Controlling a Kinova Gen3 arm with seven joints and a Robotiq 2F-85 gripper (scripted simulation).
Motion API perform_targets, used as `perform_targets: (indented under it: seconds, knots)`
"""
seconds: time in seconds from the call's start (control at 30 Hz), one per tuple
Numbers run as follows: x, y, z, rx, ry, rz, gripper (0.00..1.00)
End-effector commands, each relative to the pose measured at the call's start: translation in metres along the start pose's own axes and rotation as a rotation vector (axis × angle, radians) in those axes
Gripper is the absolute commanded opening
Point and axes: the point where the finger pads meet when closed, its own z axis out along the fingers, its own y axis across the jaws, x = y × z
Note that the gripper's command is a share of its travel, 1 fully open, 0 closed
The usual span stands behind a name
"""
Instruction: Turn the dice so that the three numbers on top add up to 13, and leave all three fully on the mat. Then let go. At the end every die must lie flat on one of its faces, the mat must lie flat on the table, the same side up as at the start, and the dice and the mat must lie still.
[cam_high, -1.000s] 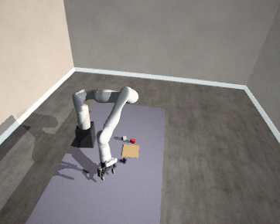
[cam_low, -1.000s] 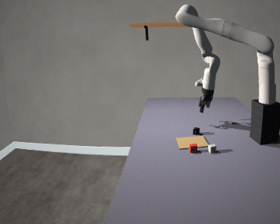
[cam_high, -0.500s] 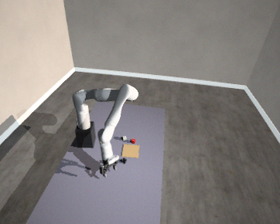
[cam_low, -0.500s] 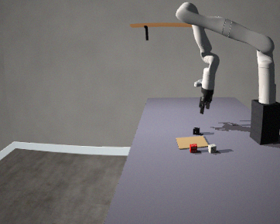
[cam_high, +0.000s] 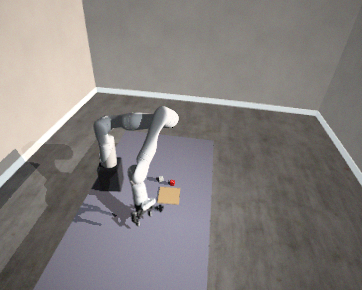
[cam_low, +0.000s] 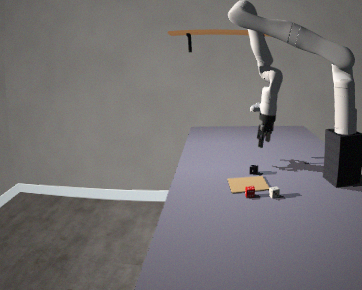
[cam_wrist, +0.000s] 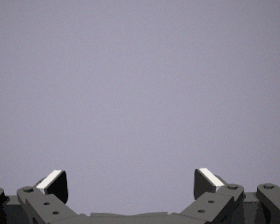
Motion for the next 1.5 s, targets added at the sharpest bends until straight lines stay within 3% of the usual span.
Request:
perform_targets:
  seconds: [0.0, 0.2, 0.23, 0.5, 0.53, 0.77, 0.8, 1.07, 1.1, 1.47]
  knots:
    - [-0.002, -0.012, -0.004, 0.019, -0.010, -0.018, 1.00]
    - [-0.002, -0.012, -0.004, 0.019, -0.010, -0.018, 1.00]
    - [-0.006, -0.025, -0.008, 0.039, -0.028, -0.041, 1.00]
    - [-0.006, -0.025, -0.008, 0.039, -0.028, -0.041, 1.00]
    - [-0.011, -0.037, -0.013, 0.056, -0.044, -0.064, 1.00]
    - [-0.011, -0.037, -0.013, 0.056, -0.044, -0.064, 1.00]
    - [-0.015, -0.048, -0.017, 0.072, -0.059, -0.088, 1.00]
    - [-0.015, -0.048, -0.017, 0.072, -0.059, -0.088, 1.00]
    - [-0.019, -0.057, -0.022, 0.085, -0.073, -0.113, 1.00]
    - [-0.022, -0.066, -0.027, 0.097, -0.085, -0.137, 1.00]
